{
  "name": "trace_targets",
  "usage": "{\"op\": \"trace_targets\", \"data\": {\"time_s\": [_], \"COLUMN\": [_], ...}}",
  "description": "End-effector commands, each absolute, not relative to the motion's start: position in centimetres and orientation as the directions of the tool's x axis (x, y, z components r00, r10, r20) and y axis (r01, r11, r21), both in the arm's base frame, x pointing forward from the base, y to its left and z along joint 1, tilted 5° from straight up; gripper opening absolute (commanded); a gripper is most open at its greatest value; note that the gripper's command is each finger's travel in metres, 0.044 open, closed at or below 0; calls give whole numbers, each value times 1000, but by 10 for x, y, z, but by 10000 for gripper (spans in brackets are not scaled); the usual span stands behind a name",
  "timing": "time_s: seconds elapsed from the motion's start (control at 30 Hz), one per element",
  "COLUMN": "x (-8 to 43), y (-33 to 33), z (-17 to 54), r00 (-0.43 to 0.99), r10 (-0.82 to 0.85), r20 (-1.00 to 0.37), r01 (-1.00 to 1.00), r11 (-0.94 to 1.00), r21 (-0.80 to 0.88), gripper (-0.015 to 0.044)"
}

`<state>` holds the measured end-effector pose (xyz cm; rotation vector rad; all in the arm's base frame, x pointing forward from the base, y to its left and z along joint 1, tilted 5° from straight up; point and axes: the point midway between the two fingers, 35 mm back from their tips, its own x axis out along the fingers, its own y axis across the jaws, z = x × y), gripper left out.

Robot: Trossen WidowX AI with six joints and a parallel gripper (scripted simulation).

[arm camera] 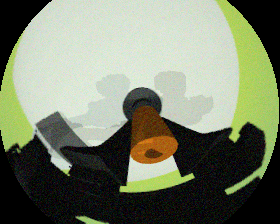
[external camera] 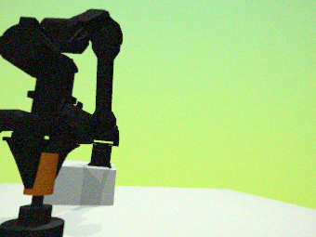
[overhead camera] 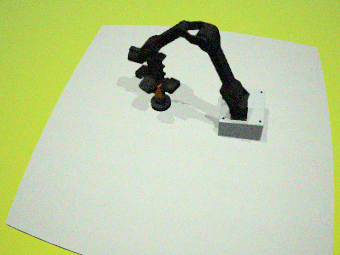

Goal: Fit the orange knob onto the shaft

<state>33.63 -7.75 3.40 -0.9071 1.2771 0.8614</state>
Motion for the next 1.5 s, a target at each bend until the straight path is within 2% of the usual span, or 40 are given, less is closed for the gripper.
{"op": "trace_targets", "data": {"time_s": [0.0,0.43,0.67,1.47], "x": [336,336,338,336], "y": [-77,-77,-78,-77], "z": [34,39,36,34], "r00": [97,97,97,96], "r10": [32,31,31,32], "r20": [-995,-995,-995,-995], "r01": [-913,-916,-975,-975], "r11": [401,393,202,202], "r21": [-76,-76,-88,-88], "gripper": [0,0,0,0]}}
